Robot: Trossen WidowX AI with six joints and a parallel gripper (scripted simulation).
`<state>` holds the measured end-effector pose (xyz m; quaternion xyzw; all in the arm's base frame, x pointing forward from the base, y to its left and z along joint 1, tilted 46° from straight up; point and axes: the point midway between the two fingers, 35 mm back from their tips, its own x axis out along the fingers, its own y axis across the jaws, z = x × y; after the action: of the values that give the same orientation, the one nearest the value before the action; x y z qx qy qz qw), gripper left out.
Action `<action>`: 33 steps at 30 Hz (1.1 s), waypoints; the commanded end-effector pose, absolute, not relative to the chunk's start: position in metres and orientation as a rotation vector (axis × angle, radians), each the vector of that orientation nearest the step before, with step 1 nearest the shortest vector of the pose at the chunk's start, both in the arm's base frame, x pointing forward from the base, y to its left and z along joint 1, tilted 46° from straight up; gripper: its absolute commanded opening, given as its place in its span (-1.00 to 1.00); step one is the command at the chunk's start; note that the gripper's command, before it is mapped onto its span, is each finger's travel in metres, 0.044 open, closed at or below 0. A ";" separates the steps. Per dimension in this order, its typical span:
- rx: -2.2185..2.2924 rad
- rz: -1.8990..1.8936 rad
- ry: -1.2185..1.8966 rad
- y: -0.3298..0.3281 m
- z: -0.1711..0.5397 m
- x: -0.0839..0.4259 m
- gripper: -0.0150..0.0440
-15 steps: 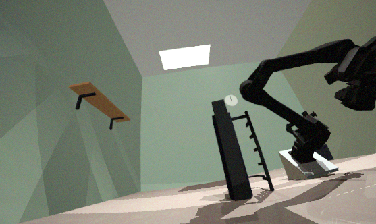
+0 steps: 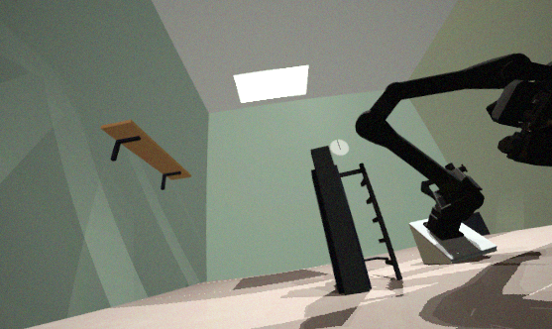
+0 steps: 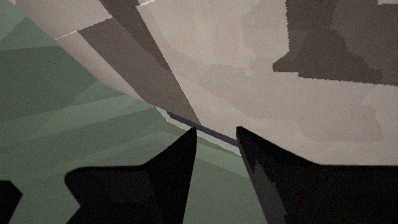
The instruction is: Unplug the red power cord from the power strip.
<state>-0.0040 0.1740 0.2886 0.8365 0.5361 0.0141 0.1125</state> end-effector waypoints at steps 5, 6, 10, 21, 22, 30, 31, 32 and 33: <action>2.652 -0.244 1.431 0.187 0.280 0.010 0.05; 2.679 -0.280 1.408 0.189 0.279 0.012 0.05; 2.796 -0.427 1.308 0.196 0.275 0.023 0.05; 3.128 -0.825 0.954 0.214 0.264 0.062 0.05; 3.159 -0.860 0.916 0.216 0.263 0.066 0.05; 3.416 -1.150 0.539 0.225 0.252 0.107 0.05; 3.448 -1.186 0.483 0.226 0.251 0.113 0.05; 3.481 -1.221 0.425 0.226 0.249 0.119 0.05; 3.512 -1.256 0.366 0.226 0.248 0.126 0.05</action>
<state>0.1056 0.2225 0.2522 0.9100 0.1492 -0.3019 -0.2417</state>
